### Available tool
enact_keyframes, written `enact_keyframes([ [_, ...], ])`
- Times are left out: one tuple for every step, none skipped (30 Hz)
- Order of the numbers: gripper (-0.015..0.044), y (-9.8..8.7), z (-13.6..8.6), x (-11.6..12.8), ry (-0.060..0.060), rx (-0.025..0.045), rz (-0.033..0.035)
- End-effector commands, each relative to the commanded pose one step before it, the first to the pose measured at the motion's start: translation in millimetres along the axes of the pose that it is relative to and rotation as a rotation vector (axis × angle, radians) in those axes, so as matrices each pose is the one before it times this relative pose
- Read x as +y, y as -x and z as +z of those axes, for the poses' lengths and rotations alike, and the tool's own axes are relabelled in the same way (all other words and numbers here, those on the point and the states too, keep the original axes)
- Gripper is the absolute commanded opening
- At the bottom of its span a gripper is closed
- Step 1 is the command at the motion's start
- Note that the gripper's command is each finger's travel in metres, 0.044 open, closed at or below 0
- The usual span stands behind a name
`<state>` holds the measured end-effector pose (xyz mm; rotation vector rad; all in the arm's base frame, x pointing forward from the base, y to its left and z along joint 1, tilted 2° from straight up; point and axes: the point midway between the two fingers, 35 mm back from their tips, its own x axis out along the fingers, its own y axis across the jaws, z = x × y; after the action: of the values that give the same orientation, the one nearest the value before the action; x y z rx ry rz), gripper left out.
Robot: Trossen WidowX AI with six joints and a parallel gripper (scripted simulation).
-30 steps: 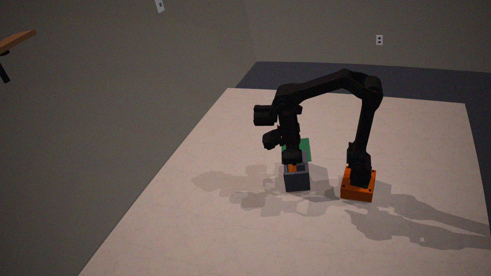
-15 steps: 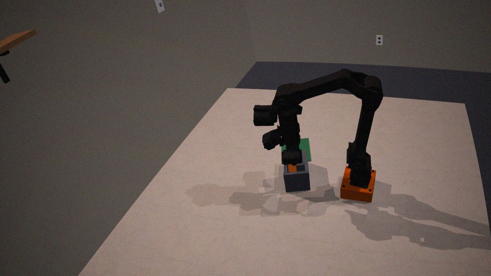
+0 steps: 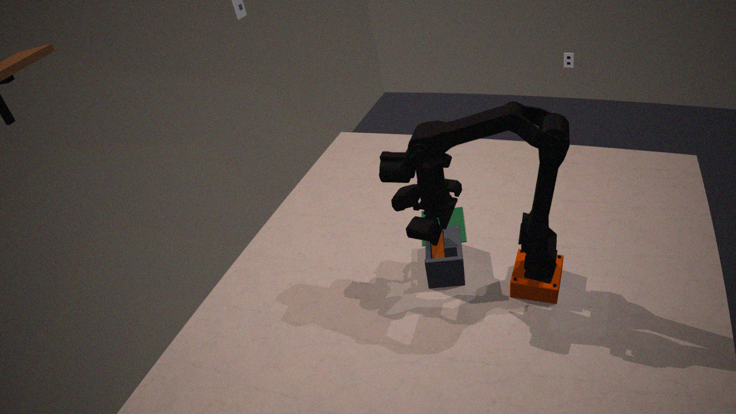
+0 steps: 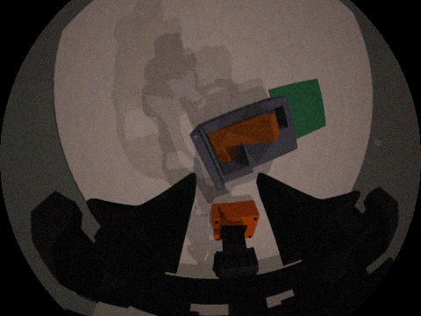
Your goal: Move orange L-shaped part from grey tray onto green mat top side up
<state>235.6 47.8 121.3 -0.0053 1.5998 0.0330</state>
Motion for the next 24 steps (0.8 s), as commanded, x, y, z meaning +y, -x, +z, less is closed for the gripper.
enact_keyframes([
  [0.0280, 2.78, 18.19, -21.56, -0.5368, -0.00957, 0.00108],
  [0.0280, 0.26, 5.06, -2.81, -0.1142, -0.00102, 0.00014],
  [0.0280, 0.24, 5.34, -2.36, -0.1143, -0.00099, 0.00021],
  [0.0280, 0.21, 5.58, -1.89, -0.1144, -0.00097, 0.00028],
  [0.0280, 0.18, 5.76, -1.38, -0.1141, -0.00093, 0.00035],
  [0.0280, 0.12, 4.70, -0.67, -0.0909, -0.00071, 0.00033],
  [0.0280, 0.07, 2.89, -0.19, -0.0551, -0.00042, 0.00022],
  [0.0280, 0.02, 0.97, -0.02, -0.0184, -0.00014, 0.00008],
  [0.0280, 0.00, 0.00, 0.00, 0.0000, 0.00000, 0.00000],
  [0.0280, 0.00, 0.00, 0.00, 0.0000, 0.00000, 0.00000],
  [0.0280, 0.00, 0.00, 0.00, 0.0000, 0.00000, 0.00000],
  [0.0280, 0.00, 0.00, 0.00, 0.0000, 0.00000, 0.00000],
  [0.0280, 0.00, 0.00, 0.00, 0.0000, 0.00000, 0.00000],
  [0.0280, 0.00, 0.00, 0.00, 0.0000, 0.00000, 0.00000],
  [0.0280, 0.00, 0.00, 0.00, 0.0000, 0.00000, 0.00000],
  [0.0280, 0.00, 0.00, 0.00, 0.0000, 0.00000, 0.00000],
  [0.0280, 0.00, 0.00, 0.00, 0.0000, 0.00000, 0.00000],
  [0.0280, 0.00, 0.00, 0.00, 0.0000, 0.00000, 0.00000],
  [0.0280, 0.00, 0.00, 0.00, 0.0000, 0.00000, 0.00000],
  [0.0280, 0.00, 0.00, 0.00, 0.0000, 0.00000, 0.00000],
  [0.0280, 0.00, 0.00, 0.00, 0.0000, 0.00000, 0.00000],
  [0.0280, 0.00, 0.00, 0.00, 0.0000, 0.00000, 0.00000],
  [0.0280, 0.00, 0.00, 0.00, 0.0000, 0.00000, 0.00000],
  [0.0280, 0.00, 0.00, 0.00, 0.0000, 0.00000, 0.00000],
])
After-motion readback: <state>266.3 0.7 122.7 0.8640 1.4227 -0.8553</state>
